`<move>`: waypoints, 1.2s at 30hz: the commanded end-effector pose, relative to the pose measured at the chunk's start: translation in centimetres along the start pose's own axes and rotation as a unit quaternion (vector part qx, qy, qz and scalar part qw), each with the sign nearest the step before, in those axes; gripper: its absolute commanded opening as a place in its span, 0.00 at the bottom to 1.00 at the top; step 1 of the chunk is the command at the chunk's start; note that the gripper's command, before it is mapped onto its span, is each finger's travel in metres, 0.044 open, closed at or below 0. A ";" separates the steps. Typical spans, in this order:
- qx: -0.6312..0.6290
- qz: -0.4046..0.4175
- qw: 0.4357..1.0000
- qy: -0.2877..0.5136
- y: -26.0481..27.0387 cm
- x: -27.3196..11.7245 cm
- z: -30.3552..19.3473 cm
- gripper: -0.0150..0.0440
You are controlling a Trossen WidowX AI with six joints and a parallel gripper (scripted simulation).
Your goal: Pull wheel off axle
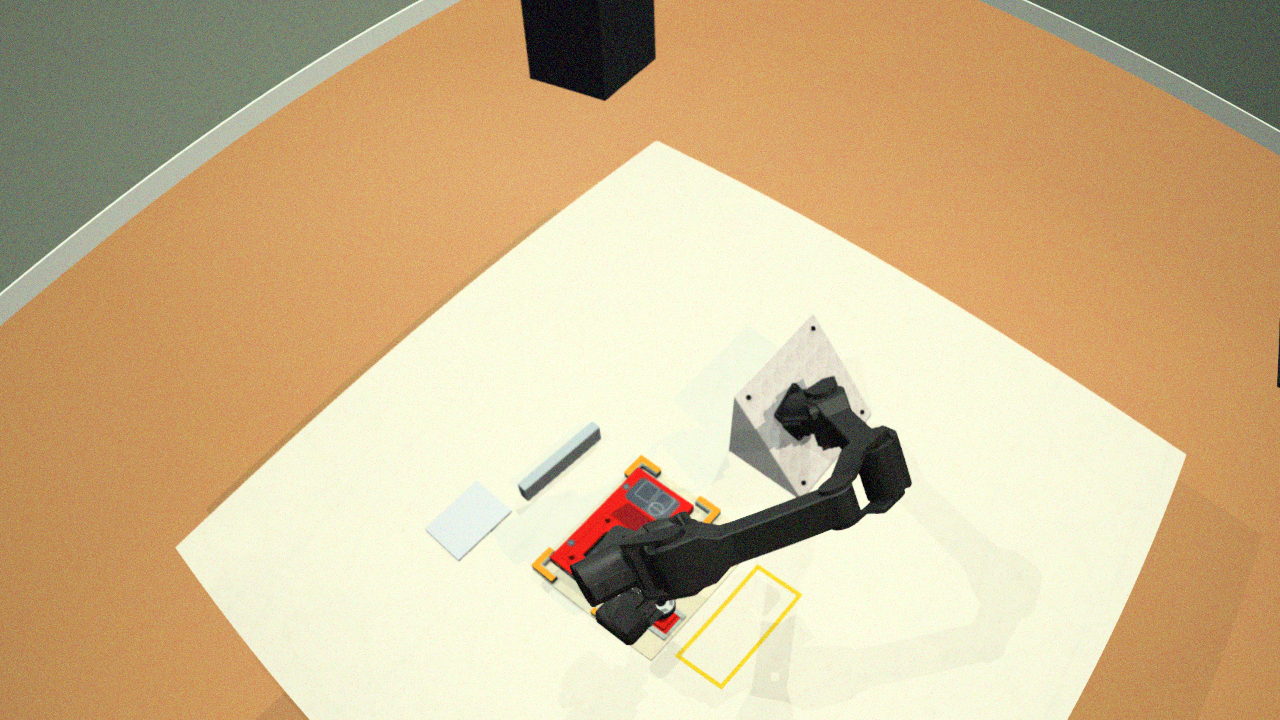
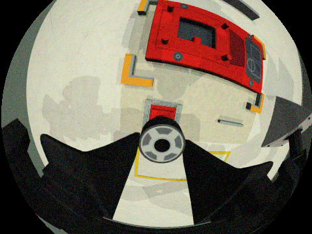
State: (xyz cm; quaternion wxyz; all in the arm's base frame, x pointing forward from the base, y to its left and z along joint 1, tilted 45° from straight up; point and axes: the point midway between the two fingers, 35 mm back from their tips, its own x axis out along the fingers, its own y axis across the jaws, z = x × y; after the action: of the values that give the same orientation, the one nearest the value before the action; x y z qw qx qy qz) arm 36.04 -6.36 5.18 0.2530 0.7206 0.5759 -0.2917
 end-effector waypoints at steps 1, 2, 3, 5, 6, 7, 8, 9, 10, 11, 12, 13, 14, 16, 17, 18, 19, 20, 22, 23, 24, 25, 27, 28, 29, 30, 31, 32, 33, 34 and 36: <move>-0.003 0.000 1.000 -0.002 0.0 -0.2 0.0 0.25; -0.003 0.000 1.000 -0.002 0.0 -0.3 0.0 0.25; -0.003 0.000 1.000 -0.002 0.0 -0.3 0.0 0.25; -0.003 0.001 1.000 -0.002 0.0 -0.4 0.0 0.25; -0.003 0.001 1.000 -0.002 0.0 -0.4 0.0 0.25; -0.003 0.001 1.000 -0.002 0.0 -0.4 0.0 0.25; -0.003 0.001 1.000 -0.002 0.0 -0.5 0.0 0.25; -0.003 0.001 1.000 -0.002 0.0 -0.5 0.0 0.25; -0.003 0.001 1.000 -0.002 0.0 -0.5 0.0 0.25; -0.003 0.001 1.000 -0.002 0.0 -0.6 0.0 0.25; -0.003 0.001 1.000 -0.002 0.0 -0.6 0.0 0.25; -0.003 0.001 1.000 -0.002 0.0 -0.6 0.0 0.25; -0.003 0.001 1.000 -0.002 0.0 -0.7 0.0 0.25; -0.003 0.001 1.000 -0.002 0.0 -0.8 0.0 0.25; -0.003 0.001 1.000 -0.002 0.0 -1.0 0.0 0.25; -0.003 0.001 1.000 -0.002 0.0 -1.1 0.0 0.25; -0.003 0.001 1.000 -0.002 0.0 -1.4 0.0 0.25; -0.003 0.001 1.000 -0.002 0.0 -1.6 0.0 0.25; -0.003 0.001 1.000 -0.002 0.0 -2.3 0.0 0.25; -0.003 0.001 1.000 -0.002 0.0 -2.6 0.0 0.25; -0.003 0.001 1.000 -0.002 0.0 -2.9 0.0 0.25; -0.003 0.001 1.000 -0.002 0.0 -3.3 0.0 0.25; -0.003 0.000 1.000 -0.002 0.0 -3.8 0.0 0.25; -0.003 0.000 1.000 -0.002 0.0 -3.9 0.0 0.25; -0.001 0.002 1.000 -0.001 0.0 -3.3 -0.1 0.25; -0.001 0.002 1.000 -0.001 0.0 -3.3 -0.2 0.25; -0.001 0.002 1.000 -0.001 -0.1 -3.3 -0.5 0.25; -0.001 0.002 1.000 -0.001 -0.3 -3.4 -0.8 0.25; -0.001 0.002 1.000 -0.001 -0.4 -3.4 -1.0 0.25; -0.001 0.002 1.000 -0.001 -0.5 -3.4 -1.3 0.25; -0.001 0.002 1.000 -0.001 -0.8 -3.5 -1.9 0.25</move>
State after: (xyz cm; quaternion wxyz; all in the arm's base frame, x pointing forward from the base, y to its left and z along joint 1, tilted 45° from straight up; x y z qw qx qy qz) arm 35.13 -7.92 8.00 0.2519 0.7200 0.5761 -0.2937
